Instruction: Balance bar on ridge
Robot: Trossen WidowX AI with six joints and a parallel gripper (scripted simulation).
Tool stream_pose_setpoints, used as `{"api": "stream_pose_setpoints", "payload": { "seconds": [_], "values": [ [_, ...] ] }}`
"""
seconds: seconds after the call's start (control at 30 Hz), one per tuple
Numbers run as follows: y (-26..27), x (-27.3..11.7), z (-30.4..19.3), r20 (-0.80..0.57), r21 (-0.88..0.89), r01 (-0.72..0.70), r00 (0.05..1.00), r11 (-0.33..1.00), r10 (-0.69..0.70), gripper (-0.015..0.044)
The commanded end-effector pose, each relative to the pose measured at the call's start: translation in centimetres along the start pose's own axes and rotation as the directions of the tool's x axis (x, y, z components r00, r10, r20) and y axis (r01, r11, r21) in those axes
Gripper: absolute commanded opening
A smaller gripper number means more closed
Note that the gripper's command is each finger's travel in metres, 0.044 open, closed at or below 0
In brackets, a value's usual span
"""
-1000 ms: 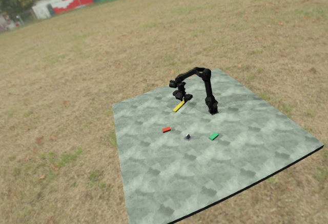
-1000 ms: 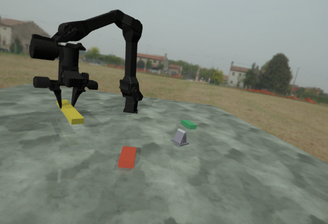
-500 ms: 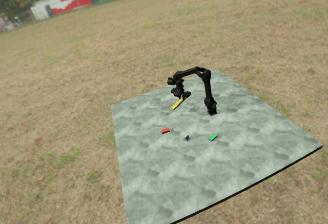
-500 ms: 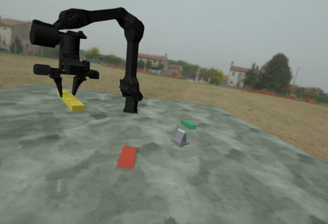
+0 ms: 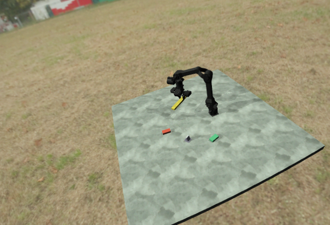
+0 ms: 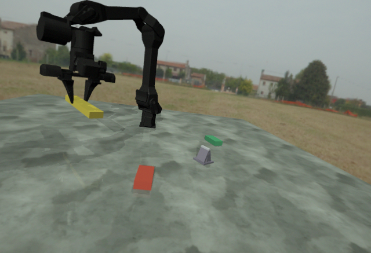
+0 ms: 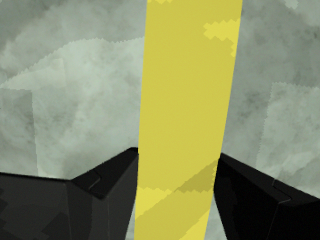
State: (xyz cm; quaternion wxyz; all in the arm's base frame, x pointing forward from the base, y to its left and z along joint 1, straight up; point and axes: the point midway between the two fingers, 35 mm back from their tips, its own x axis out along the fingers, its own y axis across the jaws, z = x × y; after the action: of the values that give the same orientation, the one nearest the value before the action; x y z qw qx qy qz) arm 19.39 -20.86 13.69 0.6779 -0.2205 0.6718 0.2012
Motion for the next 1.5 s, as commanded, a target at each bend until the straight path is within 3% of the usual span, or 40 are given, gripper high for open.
{"api": "stream_pose_setpoints", "payload": {
  "seconds": [0.0,0.73,1.47],
  "values": [
    [0.1,-0.2,1.6,0.005,-0.067,-0.001,1.0,0.998,0.001,0.0],
    [1.8,-0.3,9.2,0.013,-0.375,0.002,1.0,0.927,0.003,0.0],
    [5.5,-0.5,16.4,0.02,-0.649,0.008,1.0,0.761,0.007,0.0]
  ]
}}
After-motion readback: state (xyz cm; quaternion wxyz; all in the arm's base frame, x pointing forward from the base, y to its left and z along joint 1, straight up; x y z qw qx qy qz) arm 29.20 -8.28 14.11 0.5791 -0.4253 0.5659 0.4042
